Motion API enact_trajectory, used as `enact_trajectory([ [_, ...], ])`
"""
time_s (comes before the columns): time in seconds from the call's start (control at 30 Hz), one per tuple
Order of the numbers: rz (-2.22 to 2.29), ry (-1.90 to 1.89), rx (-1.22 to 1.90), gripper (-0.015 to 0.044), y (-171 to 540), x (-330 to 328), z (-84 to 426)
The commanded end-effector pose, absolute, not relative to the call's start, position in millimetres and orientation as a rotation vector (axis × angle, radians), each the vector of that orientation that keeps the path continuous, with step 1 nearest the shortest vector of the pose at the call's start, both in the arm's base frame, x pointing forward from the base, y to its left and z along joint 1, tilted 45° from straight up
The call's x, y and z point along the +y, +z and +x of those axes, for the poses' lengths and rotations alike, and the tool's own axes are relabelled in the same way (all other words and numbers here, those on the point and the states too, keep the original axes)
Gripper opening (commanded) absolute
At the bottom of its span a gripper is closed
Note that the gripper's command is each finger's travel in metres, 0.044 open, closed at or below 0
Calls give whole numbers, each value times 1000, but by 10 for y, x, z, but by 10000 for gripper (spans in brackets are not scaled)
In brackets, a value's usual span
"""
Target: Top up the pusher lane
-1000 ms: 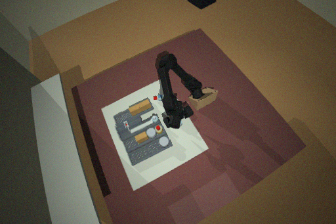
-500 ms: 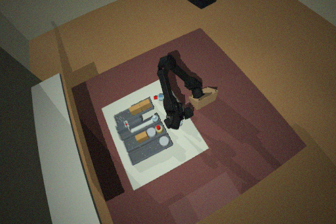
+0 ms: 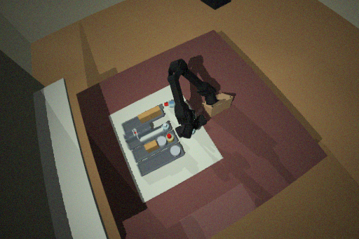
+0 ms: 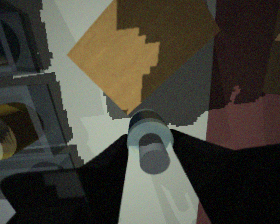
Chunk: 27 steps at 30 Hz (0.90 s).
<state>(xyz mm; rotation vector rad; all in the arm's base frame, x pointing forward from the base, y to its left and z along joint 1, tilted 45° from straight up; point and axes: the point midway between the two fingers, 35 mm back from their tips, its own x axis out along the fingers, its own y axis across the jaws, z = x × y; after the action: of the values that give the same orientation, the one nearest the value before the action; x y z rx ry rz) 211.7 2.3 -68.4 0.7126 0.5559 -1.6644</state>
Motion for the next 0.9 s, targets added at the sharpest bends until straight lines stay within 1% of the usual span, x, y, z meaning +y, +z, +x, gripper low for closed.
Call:
enact_trajectory([
  [0.0,708,-1660,554,151,-682,17,2122],
  [0.03,708,-1660,554,144,-682,17,2122],
  [0.2,711,-1659,557,13,-589,142,2158],
  [0.23,712,-1658,558,0,-549,193,2170],
  [0.63,710,-1660,560,0,13,779,2173],
  [0.87,683,-1644,592,0,56,785,2191],
])
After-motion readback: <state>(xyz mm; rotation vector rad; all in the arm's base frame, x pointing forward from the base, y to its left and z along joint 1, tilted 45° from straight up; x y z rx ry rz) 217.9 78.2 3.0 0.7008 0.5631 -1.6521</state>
